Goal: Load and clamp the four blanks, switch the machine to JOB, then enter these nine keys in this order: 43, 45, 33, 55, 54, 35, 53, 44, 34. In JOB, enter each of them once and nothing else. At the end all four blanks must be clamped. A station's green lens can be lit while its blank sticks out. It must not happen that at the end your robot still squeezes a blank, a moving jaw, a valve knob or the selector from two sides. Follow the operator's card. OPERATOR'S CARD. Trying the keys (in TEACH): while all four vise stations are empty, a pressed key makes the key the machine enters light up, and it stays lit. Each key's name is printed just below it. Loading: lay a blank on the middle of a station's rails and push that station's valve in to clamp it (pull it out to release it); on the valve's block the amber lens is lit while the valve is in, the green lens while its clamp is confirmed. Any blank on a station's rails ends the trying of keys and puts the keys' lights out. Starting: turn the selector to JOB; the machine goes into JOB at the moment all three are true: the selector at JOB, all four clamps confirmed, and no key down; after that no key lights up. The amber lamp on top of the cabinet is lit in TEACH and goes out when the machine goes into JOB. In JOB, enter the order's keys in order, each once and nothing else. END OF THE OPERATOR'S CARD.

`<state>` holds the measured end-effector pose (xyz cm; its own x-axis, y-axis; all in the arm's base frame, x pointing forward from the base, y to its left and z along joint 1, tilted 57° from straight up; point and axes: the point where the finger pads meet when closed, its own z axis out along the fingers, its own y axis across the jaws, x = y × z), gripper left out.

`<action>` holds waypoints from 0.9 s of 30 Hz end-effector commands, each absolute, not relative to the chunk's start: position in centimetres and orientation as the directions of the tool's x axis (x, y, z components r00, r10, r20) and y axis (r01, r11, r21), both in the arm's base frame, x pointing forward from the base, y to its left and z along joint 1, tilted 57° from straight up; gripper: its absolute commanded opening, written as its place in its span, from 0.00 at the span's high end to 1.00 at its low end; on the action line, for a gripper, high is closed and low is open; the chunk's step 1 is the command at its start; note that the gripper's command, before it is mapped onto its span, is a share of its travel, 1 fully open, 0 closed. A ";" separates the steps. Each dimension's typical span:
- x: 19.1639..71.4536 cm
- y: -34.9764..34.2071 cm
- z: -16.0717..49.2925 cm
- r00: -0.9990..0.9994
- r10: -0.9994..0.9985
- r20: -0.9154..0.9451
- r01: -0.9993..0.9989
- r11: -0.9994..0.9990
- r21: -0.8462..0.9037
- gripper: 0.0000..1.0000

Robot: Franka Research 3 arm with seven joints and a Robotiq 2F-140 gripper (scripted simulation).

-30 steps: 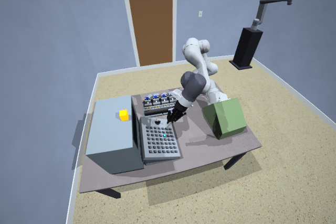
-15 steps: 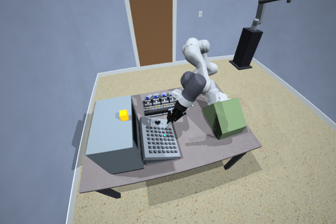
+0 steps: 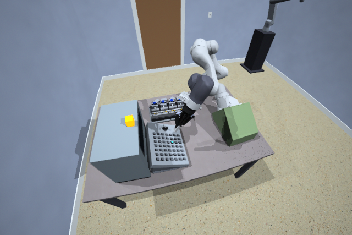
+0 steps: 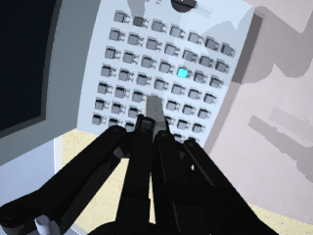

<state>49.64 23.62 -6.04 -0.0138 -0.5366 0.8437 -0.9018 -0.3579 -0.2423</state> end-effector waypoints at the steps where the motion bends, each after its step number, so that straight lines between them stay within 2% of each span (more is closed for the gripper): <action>1: 49.9 22.2 -3.0 0.158 -0.499 0.852 -0.901 -0.426 -0.083 1.00; 3: 49.6 20.3 -0.2 0.287 -0.464 0.838 -0.884 -0.465 0.045 1.00; 6: 49.2 16.8 5.1 0.339 -0.453 0.825 -0.879 -0.464 0.106 1.00; 11: 48.6 12.0 12.5 0.391 -0.458 0.798 -0.878 -0.447 0.174 1.00; 13: 48.6 12.0 12.5 0.391 -0.458 0.798 -0.878 -0.447 0.174 1.00; 14: 48.3 9.7 16.3 0.411 -0.465 0.784 -0.875 -0.442 0.197 1.00; 19: 47.7 5.5 22.6 0.459 -0.473 0.752 -0.863 -0.437 0.252 1.00; 27: 47.6 4.5 24.2 0.533 -0.478 0.698 -0.831 -0.454 0.323 1.00</action>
<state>48.35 5.10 24.17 0.3073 -0.5680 0.7635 -0.9271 -0.3597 0.1056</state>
